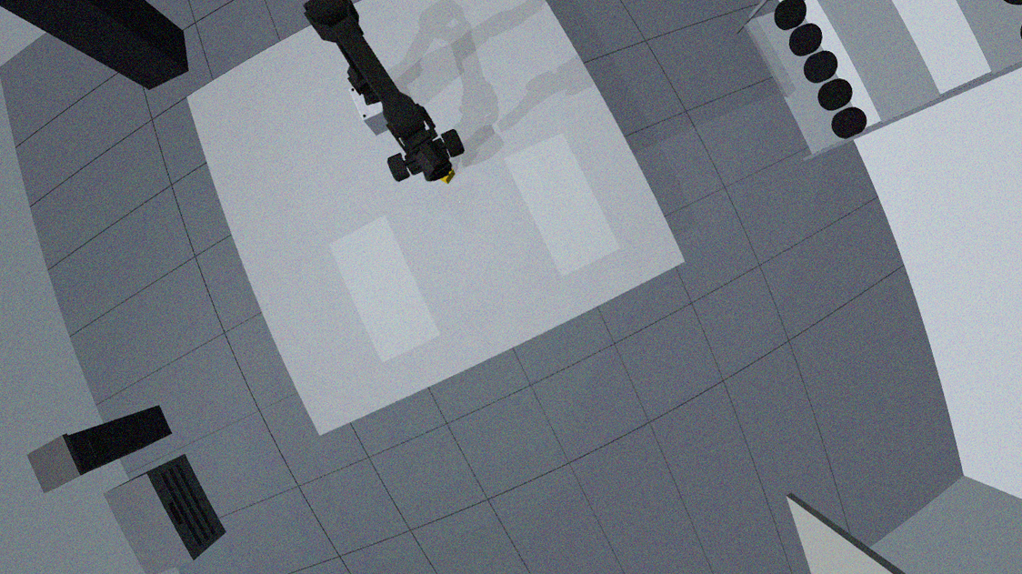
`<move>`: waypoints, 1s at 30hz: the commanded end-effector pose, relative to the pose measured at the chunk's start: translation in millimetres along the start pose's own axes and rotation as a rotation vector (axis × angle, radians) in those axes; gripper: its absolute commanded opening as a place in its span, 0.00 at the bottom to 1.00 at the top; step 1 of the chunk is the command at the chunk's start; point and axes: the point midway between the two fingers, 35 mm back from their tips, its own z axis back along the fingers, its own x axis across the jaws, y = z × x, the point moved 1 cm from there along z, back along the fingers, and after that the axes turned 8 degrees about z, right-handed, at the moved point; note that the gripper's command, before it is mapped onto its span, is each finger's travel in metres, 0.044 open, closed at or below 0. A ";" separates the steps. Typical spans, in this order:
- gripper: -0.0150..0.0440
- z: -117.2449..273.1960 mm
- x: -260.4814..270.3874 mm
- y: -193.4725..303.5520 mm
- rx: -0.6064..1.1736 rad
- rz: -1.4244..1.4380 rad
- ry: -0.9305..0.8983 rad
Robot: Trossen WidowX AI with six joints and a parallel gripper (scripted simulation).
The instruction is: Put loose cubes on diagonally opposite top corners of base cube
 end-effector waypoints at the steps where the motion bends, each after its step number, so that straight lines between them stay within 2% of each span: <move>1: 0.43 -1.0 9.8 -6.3 0.000 -0.069 0.002; 8: 0.43 -3.9 17.0 -10.0 -0.001 -0.120 0.001; 18: 0.43 -31.9 16.5 -8.2 0.000 -0.128 0.001; 30: 0.43 -36.3 16.6 -8.5 0.000 -0.128 0.001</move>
